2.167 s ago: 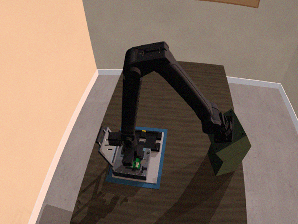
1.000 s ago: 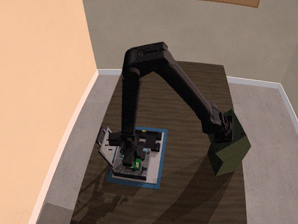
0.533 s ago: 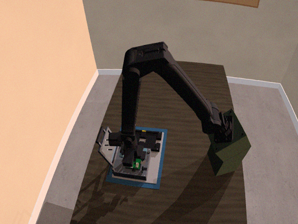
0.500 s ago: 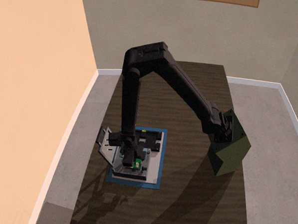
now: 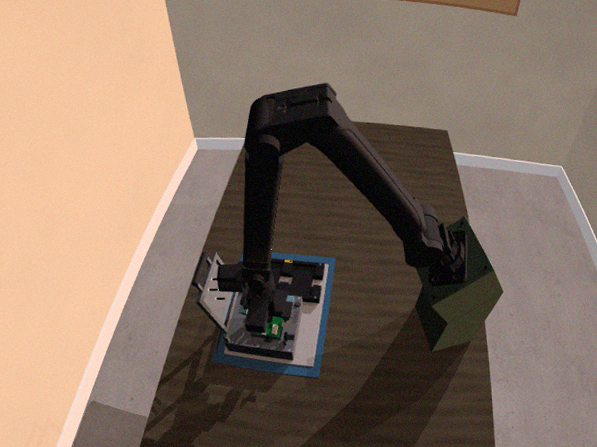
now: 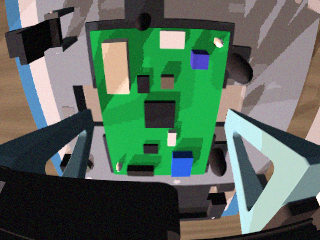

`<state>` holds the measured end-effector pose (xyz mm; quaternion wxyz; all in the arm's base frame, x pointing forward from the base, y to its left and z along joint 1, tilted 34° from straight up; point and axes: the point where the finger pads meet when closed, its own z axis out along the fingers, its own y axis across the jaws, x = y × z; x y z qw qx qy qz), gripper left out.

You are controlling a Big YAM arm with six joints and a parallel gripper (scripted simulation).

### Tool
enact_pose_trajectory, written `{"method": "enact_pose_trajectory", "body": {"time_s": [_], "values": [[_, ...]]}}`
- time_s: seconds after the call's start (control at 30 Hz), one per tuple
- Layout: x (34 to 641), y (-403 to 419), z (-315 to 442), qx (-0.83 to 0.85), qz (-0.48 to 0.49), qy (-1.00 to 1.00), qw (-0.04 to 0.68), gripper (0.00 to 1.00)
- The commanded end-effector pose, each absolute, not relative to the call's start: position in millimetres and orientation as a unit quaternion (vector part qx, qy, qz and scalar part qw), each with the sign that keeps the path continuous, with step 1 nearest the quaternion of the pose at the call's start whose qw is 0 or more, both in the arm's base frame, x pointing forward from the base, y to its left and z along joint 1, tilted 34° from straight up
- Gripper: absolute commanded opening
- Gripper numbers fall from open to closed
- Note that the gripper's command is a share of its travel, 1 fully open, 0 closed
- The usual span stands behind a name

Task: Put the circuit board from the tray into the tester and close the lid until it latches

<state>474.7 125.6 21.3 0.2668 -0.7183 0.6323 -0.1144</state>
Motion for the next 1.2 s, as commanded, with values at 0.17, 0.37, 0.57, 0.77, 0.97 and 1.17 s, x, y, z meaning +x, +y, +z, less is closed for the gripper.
{"method": "enact_pose_trajectory", "body": {"time_s": [0.17, 0.37, 0.57, 0.77, 0.97, 1.17], "values": [[480.0, 130.5, 21.1, -0.717, -0.115, 0.631, 0.271, 0.92], [477.1, 129.0, 25.0, -0.717, -0.115, 0.632, 0.270, 0.92], [470.0, 123.5, 37.1, -0.717, -0.117, 0.632, 0.271, 0.92], [461.1, 116.1, 52.1, -0.717, -0.119, 0.632, 0.271, 0.92], [454.0, 111.8, 65.4, -0.717, -0.119, 0.631, 0.272, 0.92], [439.5, 104.7, 87.5, -0.717, -0.119, 0.631, 0.271, 0.92]]}}
